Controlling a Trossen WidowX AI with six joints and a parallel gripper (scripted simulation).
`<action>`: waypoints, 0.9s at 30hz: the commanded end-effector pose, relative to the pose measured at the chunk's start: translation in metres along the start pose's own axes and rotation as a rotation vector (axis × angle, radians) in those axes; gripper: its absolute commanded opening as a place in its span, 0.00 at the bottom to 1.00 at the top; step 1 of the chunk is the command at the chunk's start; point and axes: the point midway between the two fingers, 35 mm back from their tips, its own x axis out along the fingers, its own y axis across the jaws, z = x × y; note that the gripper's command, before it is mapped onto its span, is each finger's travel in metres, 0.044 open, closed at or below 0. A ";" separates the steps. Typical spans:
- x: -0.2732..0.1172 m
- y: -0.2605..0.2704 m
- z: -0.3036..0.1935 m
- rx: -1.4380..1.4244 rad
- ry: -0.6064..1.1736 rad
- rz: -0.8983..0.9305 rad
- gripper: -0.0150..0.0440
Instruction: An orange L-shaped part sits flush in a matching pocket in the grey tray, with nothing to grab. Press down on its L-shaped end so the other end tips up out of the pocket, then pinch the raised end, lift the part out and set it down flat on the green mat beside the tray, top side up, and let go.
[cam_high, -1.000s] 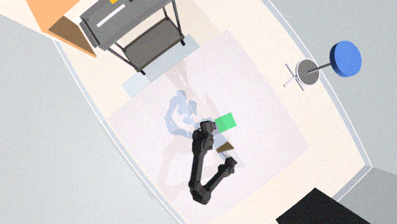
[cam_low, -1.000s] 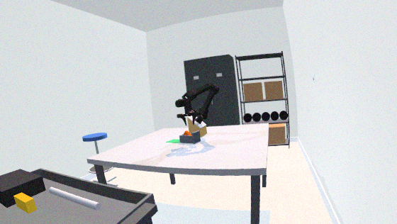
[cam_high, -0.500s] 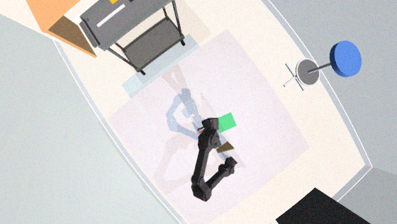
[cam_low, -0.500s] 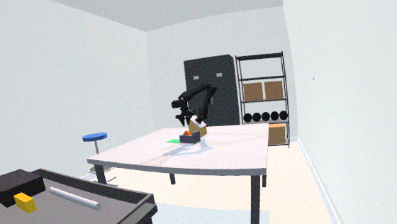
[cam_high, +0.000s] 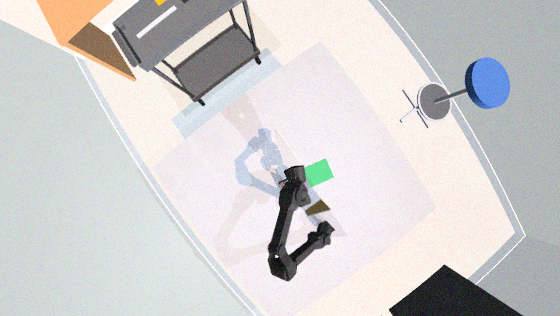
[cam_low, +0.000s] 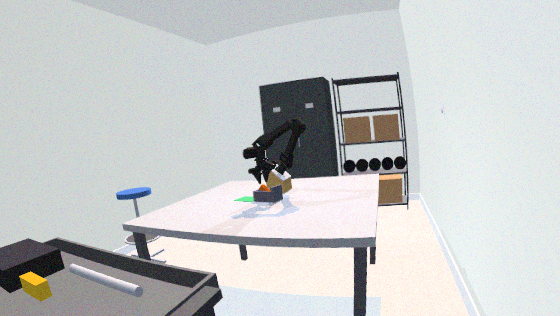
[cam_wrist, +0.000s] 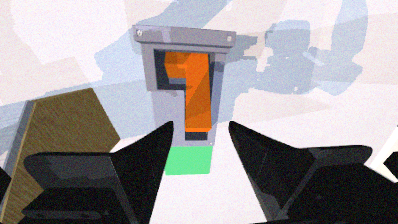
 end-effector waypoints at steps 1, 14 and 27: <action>0.006 0.000 0.000 0.006 -0.005 0.002 0.73; 0.027 0.001 0.000 0.006 -0.005 0.002 0.73; 0.037 0.001 0.001 -0.001 -0.002 0.001 0.55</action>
